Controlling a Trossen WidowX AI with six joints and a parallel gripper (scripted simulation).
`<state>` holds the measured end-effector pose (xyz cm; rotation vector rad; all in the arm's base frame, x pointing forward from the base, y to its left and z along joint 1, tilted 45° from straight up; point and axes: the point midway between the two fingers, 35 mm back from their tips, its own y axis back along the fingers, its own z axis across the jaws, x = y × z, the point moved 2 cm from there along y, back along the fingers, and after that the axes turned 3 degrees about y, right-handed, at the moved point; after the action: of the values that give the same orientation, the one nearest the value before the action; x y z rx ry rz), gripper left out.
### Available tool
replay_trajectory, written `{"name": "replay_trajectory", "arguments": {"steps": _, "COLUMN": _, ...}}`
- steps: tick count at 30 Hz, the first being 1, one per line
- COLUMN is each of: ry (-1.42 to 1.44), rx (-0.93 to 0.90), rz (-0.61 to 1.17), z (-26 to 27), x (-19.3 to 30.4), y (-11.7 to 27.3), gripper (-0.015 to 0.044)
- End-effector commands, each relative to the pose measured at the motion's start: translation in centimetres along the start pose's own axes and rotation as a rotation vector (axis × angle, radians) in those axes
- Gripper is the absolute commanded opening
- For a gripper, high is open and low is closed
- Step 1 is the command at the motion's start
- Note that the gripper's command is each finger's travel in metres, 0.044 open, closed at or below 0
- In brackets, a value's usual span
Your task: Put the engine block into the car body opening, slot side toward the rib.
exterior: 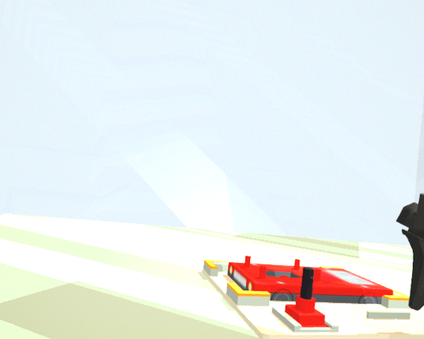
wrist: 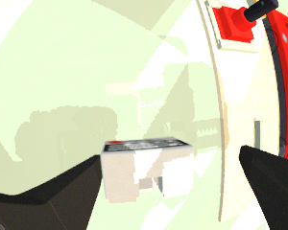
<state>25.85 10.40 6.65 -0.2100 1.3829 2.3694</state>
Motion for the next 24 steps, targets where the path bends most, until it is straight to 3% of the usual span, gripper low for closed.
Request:
{"name": "replay_trajectory", "arguments": {"steps": 1, "ry": -0.012, "rx": -0.061, "rz": 0.108, "z": -0.2, "x": -0.4, "y": 1.2, "gripper": 0.044}}
{"name": "replay_trajectory", "arguments": {"steps": 10, "ry": -0.084, "rx": -0.238, "rz": 0.258, "z": -0.1, "x": -1.1, "y": 4.5, "gripper": 0.044}}
{"name": "replay_trajectory", "arguments": {"steps": 24, "ry": -0.084, "rx": -0.238, "rz": 0.258, "z": -0.4, "x": -1.8, "y": 2.8, "gripper": 0.044}}
